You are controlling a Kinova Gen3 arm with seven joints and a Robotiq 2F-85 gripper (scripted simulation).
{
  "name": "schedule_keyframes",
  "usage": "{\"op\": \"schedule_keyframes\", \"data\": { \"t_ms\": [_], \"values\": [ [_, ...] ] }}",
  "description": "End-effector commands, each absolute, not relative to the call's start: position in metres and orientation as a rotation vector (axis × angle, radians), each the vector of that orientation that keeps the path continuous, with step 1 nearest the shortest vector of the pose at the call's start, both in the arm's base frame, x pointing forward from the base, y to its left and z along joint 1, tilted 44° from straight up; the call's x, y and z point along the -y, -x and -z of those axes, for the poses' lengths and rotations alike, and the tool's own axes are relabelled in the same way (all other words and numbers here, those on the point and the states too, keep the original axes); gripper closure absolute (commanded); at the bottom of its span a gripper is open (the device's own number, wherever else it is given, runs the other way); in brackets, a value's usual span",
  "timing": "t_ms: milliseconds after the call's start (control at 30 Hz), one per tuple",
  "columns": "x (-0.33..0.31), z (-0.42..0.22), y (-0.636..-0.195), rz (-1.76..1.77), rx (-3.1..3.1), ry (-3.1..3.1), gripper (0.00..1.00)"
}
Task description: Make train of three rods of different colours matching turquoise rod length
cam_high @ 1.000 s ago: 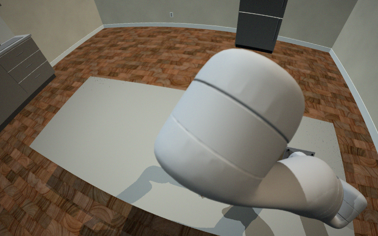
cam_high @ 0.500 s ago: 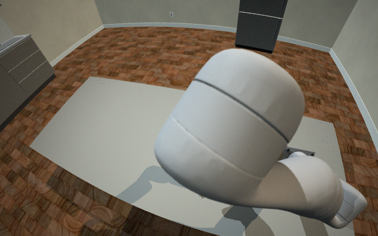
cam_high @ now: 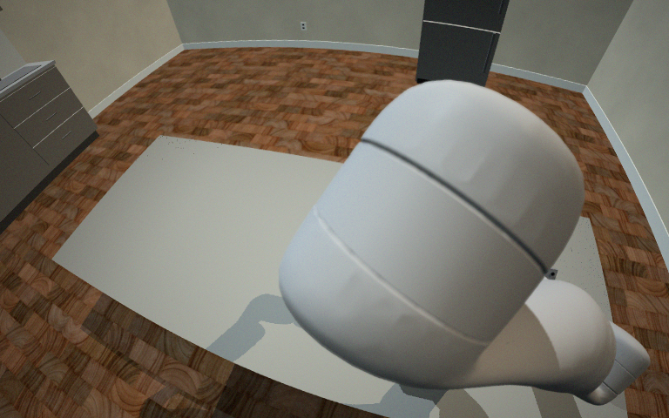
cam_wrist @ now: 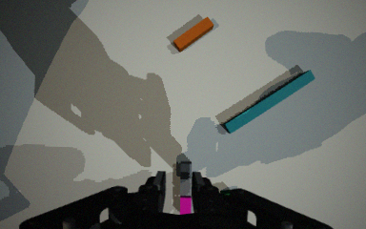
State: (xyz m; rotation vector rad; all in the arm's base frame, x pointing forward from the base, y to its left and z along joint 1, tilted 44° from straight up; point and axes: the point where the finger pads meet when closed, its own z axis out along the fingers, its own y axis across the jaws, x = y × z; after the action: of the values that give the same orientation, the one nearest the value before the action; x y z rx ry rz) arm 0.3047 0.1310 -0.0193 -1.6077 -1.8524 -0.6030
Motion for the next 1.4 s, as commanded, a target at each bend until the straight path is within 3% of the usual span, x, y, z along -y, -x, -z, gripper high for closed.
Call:
{"op": "schedule_keyframes", "data": {
  "t_ms": [0,667,700,1367],
  "values": [
    [-0.122,0.01,-0.313,0.618,1.864,1.62,0.76],
    [-0.084,-0.03,-0.32,0.618,1.864,1.62,0.76],
    [-0.084,-0.03,-0.32,0.618,1.864,1.62,0.0],
    [-0.084,-0.03,-0.32,0.617,1.864,1.621,0.0]
  ]
}}
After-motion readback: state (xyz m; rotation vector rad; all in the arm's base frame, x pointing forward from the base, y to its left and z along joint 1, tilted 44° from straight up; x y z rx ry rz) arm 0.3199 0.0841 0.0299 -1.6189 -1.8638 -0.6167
